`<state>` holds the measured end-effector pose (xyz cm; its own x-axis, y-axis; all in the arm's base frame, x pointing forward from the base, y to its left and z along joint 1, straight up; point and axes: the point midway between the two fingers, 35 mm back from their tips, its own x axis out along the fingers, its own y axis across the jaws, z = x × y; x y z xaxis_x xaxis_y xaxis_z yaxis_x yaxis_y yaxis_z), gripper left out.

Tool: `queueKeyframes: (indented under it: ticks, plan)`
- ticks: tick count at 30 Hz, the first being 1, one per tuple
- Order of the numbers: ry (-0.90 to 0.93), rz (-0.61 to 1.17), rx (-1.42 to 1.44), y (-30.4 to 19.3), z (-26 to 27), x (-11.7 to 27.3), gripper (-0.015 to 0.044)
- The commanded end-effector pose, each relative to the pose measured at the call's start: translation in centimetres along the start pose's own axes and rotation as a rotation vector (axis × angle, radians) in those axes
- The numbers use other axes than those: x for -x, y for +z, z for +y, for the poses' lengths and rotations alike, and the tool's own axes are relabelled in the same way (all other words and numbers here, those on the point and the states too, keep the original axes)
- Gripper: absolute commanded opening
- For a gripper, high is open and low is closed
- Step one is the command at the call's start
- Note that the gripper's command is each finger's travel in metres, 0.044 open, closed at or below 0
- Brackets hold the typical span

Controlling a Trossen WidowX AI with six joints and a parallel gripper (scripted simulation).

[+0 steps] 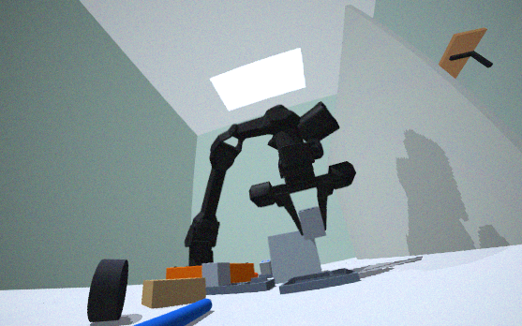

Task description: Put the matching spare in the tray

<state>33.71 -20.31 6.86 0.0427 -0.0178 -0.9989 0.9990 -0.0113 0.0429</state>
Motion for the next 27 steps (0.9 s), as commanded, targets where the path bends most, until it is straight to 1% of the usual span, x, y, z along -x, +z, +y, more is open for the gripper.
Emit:
queueKeyframes:
  ticks: [1,27]
  plan:
    - [-0.010,0.001,-0.004,-0.1,-0.2,-0.6,0.0000]
    - [-0.010,0.001,-0.004,-0.2,-0.5,-2.8,0.0000]
